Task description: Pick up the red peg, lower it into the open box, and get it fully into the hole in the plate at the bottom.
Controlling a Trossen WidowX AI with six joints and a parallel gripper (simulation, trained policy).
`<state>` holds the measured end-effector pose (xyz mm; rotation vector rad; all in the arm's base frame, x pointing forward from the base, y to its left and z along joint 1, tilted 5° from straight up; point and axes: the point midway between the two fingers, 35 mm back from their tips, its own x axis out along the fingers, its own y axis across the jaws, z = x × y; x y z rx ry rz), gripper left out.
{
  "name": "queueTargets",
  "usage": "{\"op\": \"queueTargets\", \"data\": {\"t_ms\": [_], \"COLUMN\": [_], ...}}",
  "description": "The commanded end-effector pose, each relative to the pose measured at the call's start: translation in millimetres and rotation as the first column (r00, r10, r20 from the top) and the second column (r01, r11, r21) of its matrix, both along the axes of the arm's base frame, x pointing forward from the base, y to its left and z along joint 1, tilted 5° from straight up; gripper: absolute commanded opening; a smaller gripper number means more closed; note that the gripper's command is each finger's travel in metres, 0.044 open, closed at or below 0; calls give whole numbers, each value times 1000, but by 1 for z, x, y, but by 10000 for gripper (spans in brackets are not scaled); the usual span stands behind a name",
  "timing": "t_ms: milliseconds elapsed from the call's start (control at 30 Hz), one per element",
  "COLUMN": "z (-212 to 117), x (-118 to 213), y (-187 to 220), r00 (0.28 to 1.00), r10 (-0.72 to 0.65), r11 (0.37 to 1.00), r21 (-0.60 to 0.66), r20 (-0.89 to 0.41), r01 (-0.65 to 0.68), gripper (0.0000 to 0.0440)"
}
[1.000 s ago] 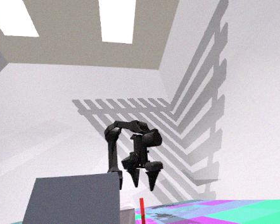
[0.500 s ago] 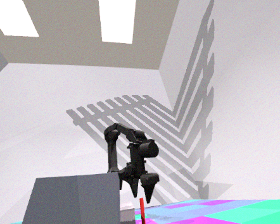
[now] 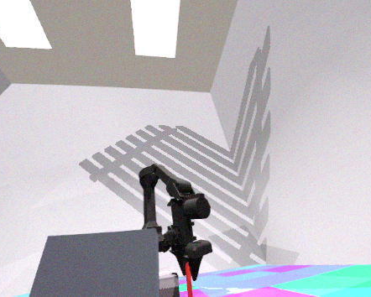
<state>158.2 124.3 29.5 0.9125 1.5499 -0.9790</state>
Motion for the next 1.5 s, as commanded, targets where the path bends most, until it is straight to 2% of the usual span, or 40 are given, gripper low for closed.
{"op": "queueTargets", "data": {"t_ms": [0, 167, 233, 867, 1200, 1467], "z": [-7, -10, -10, 32, 72, 110], "x": [1, 4, 7, 23, 38, 51], "y": [1, 5, 7, 24, 25, 13], "r00": [1000, 1000, 1000, 991, 976, 950], "r10": [3, 14, 15, -65, -73, -69], "r11": [1000, 999, 999, 978, 963, 962], "r21": [9, 32, 48, 206, 269, 271], "r20": [-9, -6, 4, 113, 207, 306], "r01": [-2, -14, -15, 41, 15, -18], "gripper": [163, 38, 12, 0, 0, 0]}}
